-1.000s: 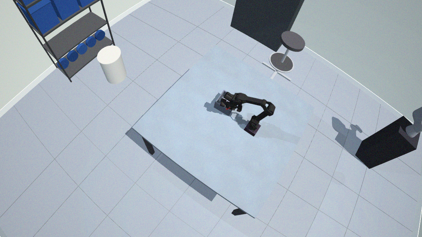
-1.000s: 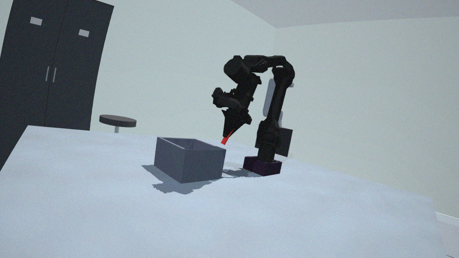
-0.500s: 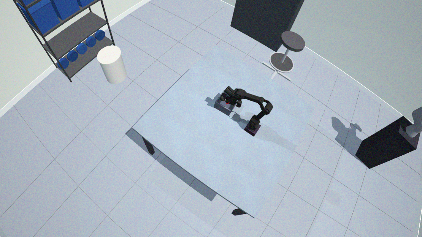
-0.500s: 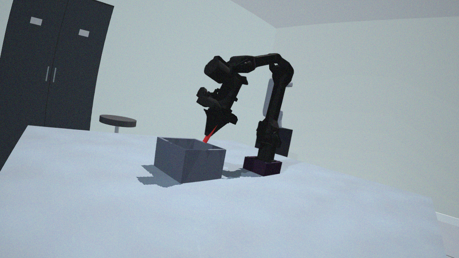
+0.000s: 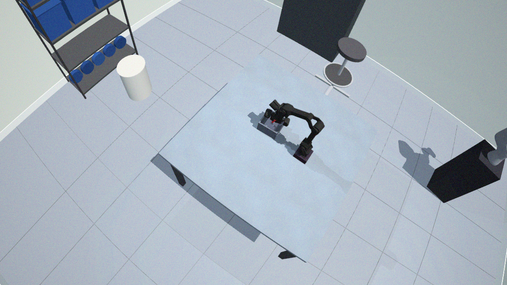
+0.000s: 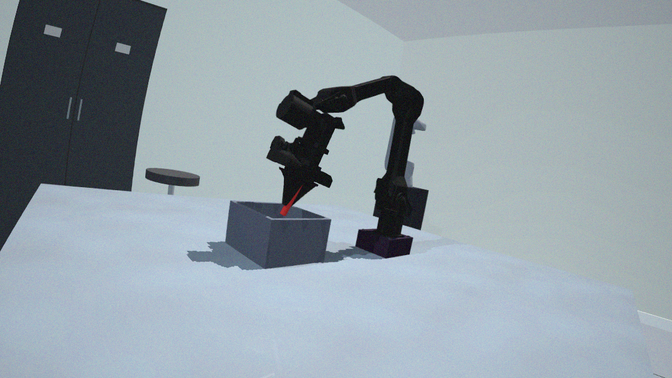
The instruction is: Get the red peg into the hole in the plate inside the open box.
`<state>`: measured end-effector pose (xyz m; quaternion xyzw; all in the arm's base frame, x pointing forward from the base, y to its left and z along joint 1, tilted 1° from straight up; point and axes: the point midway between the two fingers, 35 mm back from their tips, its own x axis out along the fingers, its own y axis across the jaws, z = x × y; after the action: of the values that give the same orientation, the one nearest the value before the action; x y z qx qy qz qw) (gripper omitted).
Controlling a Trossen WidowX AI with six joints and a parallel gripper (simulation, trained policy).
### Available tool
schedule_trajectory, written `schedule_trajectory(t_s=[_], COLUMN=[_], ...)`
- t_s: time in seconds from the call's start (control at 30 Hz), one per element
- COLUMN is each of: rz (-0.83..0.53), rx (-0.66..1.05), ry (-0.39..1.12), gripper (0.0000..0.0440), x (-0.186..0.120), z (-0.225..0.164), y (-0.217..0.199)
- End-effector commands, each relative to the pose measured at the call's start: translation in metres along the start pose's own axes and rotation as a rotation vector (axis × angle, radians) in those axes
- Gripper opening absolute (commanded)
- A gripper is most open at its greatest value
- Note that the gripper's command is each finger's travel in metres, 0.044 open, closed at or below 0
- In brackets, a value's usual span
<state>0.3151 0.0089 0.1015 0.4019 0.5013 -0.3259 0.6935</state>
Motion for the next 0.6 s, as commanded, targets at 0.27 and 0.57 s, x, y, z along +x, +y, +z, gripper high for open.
schedule_trajectory(t_s=[0.27,0.57], rz=[-0.061,-0.114], rx=[-0.017,-0.044], ry=[0.039,0.057], gripper=[0.0057,0.0153], x=[0.035,0.047], z=[0.007,0.012], y=[-0.002,-0.003])
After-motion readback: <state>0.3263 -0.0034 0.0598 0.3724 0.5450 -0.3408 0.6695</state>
